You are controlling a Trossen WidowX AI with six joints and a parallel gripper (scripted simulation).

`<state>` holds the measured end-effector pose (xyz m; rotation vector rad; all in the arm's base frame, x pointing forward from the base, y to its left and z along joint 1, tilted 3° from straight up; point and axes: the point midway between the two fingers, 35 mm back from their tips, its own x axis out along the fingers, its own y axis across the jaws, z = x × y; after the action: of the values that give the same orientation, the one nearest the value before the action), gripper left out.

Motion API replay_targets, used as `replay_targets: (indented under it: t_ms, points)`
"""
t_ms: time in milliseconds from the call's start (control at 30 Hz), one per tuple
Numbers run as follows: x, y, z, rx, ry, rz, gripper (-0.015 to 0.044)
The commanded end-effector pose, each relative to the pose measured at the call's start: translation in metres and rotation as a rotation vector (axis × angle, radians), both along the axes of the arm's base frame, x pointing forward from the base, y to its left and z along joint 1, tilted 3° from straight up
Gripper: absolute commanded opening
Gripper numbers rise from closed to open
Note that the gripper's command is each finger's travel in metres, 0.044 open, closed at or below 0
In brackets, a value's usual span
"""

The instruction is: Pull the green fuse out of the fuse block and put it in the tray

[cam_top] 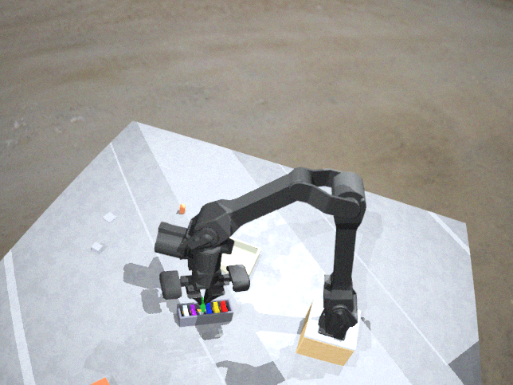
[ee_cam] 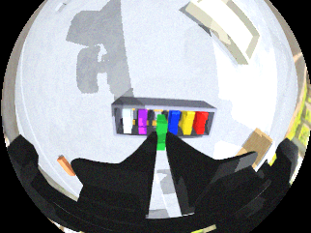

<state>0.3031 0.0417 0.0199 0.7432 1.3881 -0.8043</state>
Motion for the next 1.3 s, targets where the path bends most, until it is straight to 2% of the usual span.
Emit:
replay_targets:
  t_ms: [0,1033,1267]
  points:
    - [0.001,0.0,0.004,-0.002,-0.005,-0.004,0.0]
    - [0.0,0.001,0.031,-0.002,-0.005,-0.005,0.0]
    - [0.008,-0.027,0.033,-0.004,-0.006,-0.005,0.0]
